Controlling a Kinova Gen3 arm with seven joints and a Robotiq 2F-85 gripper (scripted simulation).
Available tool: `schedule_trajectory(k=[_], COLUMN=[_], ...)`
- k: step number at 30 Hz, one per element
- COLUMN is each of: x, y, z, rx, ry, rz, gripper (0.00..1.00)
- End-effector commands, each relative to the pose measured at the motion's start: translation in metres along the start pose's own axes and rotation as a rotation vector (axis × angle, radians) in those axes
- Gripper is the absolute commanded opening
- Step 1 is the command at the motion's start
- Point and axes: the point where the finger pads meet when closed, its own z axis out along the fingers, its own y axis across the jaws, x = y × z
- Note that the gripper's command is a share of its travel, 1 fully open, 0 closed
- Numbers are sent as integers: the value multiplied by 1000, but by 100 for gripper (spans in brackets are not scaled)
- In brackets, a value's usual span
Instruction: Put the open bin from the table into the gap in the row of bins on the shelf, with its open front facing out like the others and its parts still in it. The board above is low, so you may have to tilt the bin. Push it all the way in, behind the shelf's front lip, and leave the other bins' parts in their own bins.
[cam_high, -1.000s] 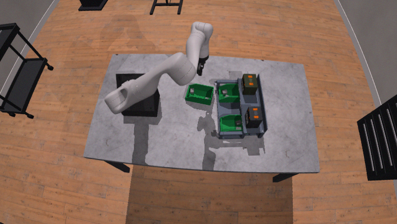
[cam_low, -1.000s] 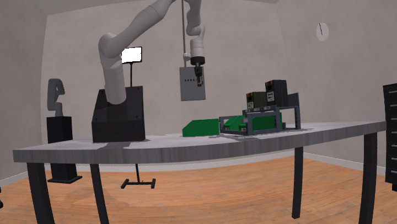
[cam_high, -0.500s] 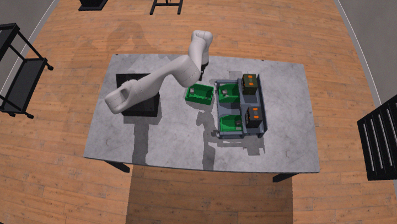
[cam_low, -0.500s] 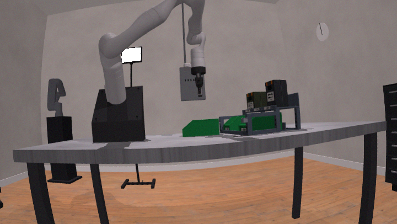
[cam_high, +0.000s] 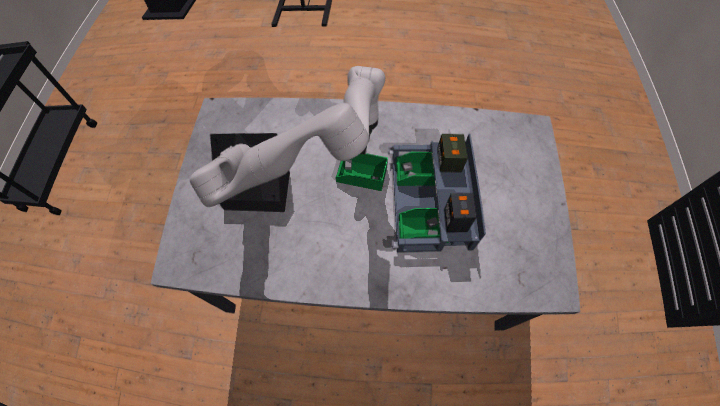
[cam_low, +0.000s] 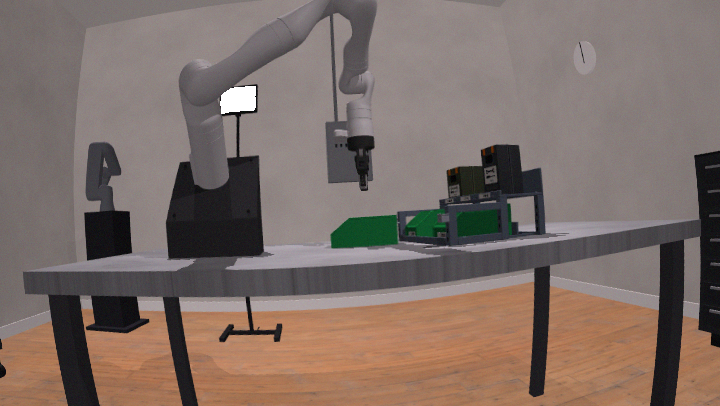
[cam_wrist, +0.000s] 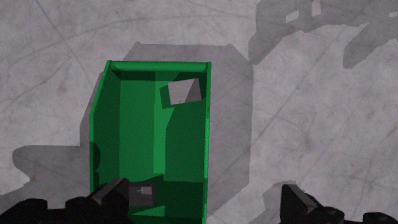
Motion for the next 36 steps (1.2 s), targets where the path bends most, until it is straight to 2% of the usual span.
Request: schedule_trajectory(k=[1, 9, 36], x=[0, 0, 0], y=[0, 0, 0], z=[-1, -10, -15], rx=[-1, -1, -1], ry=[-1, -1, -1], rz=[0, 0, 0], gripper=[100, 100, 100])
